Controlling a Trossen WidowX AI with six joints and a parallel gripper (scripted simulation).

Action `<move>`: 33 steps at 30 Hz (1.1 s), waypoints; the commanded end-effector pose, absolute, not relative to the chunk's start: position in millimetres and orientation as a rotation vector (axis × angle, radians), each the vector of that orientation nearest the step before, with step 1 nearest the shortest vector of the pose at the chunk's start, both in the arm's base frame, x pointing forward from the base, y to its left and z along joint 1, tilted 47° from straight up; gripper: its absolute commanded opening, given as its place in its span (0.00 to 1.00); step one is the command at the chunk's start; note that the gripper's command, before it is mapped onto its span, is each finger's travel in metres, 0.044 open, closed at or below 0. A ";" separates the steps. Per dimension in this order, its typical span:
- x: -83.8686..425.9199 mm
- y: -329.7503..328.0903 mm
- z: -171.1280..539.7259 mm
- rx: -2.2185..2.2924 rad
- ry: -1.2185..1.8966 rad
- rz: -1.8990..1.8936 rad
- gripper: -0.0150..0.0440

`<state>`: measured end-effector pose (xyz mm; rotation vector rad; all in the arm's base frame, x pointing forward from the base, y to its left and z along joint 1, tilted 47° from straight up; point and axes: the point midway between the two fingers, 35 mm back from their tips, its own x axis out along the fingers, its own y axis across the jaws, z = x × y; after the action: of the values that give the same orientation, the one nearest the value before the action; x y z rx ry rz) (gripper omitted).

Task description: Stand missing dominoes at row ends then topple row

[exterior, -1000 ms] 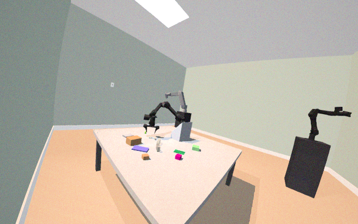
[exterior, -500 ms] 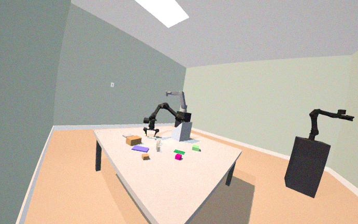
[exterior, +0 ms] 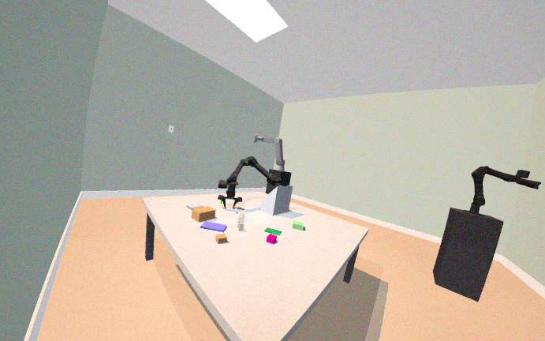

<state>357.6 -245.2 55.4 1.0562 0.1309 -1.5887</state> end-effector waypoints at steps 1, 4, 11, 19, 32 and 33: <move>357.8 -245.1 54.9 1.057 0.136 -1.586 0.56; 357.8 -245.1 54.9 1.057 0.136 -1.586 0.44; 357.8 -245.1 54.9 1.057 0.136 -1.586 0.44; 350.0 -194.0 103.5 1.059 0.138 -1.586 0.44; 339.9 -130.2 164.4 1.062 0.142 -1.586 0.44; 339.9 -130.2 164.4 1.062 0.142 -1.586 0.44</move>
<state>342.6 -133.5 159.5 1.0651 0.1469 -1.5789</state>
